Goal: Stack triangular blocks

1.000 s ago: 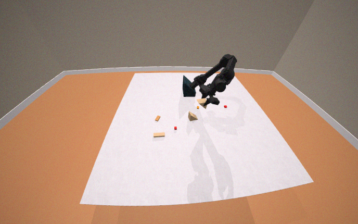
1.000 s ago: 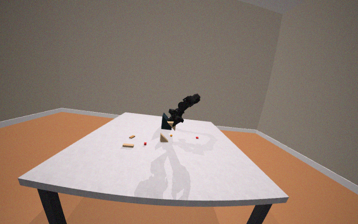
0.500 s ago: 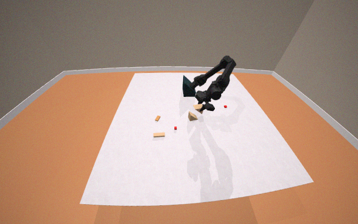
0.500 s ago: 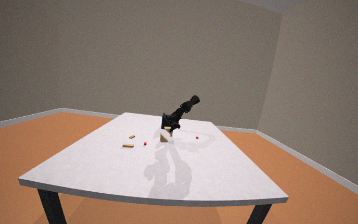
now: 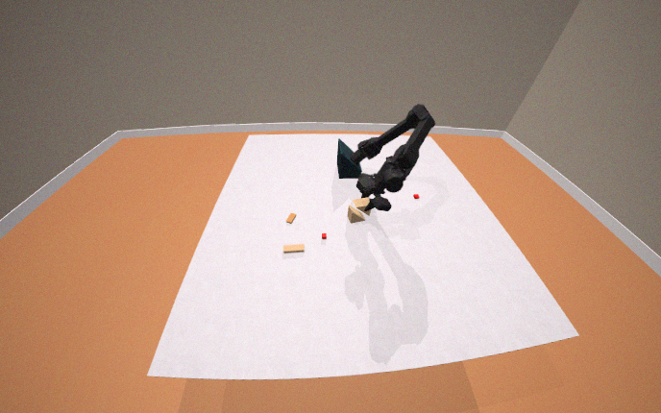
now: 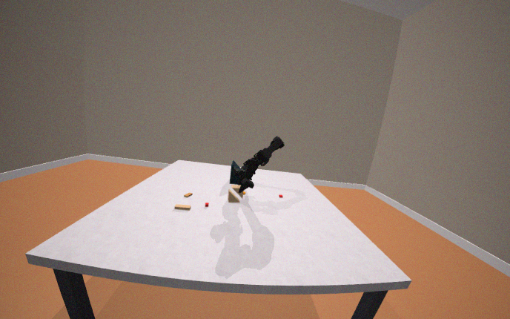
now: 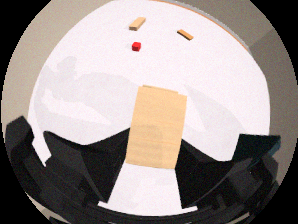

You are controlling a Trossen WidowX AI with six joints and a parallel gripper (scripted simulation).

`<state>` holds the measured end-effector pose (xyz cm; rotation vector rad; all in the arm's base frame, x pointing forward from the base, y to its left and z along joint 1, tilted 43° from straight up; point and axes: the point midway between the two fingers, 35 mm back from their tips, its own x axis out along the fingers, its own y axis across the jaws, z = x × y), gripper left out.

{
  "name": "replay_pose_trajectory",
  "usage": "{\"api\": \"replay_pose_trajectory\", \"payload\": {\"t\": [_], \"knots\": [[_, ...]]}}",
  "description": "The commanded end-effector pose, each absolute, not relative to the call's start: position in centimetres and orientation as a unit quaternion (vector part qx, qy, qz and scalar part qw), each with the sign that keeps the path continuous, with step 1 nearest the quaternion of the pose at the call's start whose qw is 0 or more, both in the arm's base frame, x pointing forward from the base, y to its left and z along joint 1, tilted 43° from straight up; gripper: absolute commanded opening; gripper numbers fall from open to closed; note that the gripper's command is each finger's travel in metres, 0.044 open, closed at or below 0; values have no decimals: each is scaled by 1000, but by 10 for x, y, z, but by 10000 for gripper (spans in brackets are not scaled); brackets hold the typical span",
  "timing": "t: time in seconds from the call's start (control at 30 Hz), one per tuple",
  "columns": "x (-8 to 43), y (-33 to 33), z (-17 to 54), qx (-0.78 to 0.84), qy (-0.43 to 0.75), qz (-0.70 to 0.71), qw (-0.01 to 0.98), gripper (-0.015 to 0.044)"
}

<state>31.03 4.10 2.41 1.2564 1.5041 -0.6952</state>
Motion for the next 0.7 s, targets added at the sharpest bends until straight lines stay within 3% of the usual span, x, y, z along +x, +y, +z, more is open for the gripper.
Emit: {"api": "replay_pose_trajectory", "payload": {"t": [0.0, 0.67], "knots": [[310, 42, 23, 523, 624, -288, 505, 0], [311, 43, 19, 524, 623, -288, 504, 0]]}}
